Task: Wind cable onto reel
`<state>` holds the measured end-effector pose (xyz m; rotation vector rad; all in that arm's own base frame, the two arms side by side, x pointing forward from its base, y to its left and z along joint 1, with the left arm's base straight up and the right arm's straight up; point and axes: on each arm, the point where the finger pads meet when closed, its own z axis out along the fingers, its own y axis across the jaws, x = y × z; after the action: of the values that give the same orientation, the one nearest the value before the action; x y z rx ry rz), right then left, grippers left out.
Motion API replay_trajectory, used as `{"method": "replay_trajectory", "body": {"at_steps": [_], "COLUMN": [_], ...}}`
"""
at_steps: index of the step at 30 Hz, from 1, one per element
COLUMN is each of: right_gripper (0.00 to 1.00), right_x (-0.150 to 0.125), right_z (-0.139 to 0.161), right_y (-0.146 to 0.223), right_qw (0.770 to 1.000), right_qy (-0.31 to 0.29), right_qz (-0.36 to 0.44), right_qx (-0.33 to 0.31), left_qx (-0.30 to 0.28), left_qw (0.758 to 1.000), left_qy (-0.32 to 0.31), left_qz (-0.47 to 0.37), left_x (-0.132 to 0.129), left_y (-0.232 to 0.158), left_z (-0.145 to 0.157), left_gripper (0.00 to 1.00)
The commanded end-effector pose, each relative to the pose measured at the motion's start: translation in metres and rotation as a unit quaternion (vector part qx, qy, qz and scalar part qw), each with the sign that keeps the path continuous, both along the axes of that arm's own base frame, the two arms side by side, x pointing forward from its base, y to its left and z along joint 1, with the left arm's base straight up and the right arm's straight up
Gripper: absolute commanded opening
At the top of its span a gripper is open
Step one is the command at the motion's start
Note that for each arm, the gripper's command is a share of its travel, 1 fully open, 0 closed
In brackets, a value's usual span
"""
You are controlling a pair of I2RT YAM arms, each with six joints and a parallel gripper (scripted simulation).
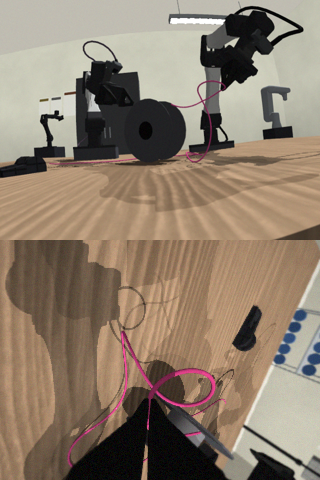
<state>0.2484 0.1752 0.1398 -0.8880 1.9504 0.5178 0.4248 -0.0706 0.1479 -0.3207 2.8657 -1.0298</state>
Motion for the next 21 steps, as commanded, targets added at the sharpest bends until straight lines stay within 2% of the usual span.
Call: {"method": "replay_trajectory", "body": {"at_steps": [1, 21], "right_gripper": [0.75, 0.75], "right_x": [0.0004, 0.0004], "right_z": [0.0105, 0.0105], "right_y": [0.0034, 0.0034], "right_qw": [1.0, 1.0], "right_qy": [-0.008, -0.008], "right_qz": [0.01, 0.01], "right_qx": [0.001, 0.001], "left_qx": [-0.009, -0.01], "left_qw": [1.0, 1.0], "left_qy": [0.008, 0.012], "left_qz": [-0.009, -0.005], "left_x": [0.0, 0.0002], "left_y": [-0.0047, -0.0064], "left_z": [0.0012, 0.0006], "left_gripper": [0.0, 0.0]}}
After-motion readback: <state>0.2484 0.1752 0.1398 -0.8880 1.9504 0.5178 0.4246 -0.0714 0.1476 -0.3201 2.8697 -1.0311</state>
